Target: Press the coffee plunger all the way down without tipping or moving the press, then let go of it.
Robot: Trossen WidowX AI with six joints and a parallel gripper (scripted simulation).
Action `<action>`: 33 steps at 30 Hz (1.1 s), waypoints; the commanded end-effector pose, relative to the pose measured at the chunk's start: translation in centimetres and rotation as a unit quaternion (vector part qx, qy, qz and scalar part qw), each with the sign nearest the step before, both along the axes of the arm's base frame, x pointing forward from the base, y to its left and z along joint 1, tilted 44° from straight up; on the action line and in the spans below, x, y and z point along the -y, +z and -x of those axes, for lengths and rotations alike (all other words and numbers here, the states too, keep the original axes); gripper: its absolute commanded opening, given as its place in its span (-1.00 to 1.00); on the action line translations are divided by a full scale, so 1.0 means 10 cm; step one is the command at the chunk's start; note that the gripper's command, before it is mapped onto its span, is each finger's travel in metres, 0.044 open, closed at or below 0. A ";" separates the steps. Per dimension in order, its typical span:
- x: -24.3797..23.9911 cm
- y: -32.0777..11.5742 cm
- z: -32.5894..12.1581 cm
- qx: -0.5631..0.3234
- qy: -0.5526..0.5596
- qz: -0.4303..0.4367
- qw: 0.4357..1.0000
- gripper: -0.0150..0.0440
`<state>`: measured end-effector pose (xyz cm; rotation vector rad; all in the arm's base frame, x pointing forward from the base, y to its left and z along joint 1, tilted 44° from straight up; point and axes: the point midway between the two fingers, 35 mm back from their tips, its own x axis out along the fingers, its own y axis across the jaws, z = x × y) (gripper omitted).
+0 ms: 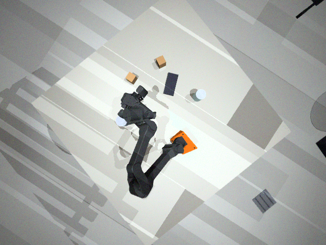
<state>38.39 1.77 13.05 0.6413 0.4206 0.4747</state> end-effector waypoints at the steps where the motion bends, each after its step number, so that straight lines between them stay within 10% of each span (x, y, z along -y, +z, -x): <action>1: -0.06 -0.06 0.01 -0.013 0.011 -0.007 1.000 -0.09; 33: -0.02 -0.04 -0.04 -0.007 0.007 -0.004 1.000 -0.09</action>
